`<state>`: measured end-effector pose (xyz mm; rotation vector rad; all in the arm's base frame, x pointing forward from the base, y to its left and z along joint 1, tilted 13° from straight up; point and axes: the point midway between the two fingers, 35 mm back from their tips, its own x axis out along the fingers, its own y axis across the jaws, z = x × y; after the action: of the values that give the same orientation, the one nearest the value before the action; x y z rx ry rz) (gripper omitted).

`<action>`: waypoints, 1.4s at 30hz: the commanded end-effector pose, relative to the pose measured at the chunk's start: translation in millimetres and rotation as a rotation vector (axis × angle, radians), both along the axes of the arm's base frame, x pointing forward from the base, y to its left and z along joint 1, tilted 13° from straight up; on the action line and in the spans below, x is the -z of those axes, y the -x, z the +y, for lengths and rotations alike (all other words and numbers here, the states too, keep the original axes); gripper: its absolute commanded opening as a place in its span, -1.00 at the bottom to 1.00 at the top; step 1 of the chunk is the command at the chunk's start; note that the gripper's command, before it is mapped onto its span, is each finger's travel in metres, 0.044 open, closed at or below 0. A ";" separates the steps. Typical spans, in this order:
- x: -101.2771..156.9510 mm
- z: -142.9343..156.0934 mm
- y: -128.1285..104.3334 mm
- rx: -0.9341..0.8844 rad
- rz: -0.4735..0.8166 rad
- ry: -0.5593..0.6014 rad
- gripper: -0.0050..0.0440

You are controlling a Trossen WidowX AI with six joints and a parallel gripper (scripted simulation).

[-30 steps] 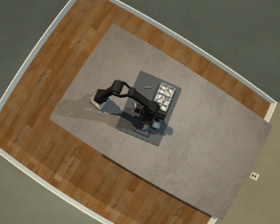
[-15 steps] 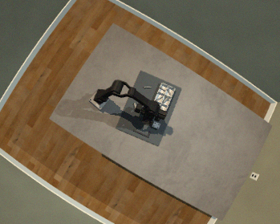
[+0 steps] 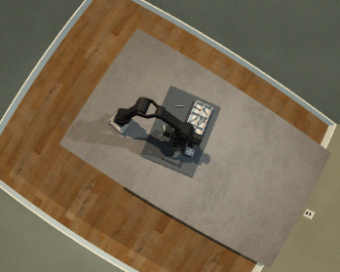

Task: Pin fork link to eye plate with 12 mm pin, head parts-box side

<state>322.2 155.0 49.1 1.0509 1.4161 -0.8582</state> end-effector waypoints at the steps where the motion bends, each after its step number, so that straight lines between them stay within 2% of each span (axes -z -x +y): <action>1: -12.8 2.8 -5.6 0.001 -0.038 -0.014 -0.22; 17: -12.8 2.8 -5.6 0.001 -0.038 -0.014 -0.22; 18: -12.8 2.8 -5.6 0.001 -0.038 -0.014 -1.00; 42: -11.0 2.4 -4.9 0.002 -0.032 -0.012 -1.00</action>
<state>322.3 155.2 49.5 1.0509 1.4152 -0.8574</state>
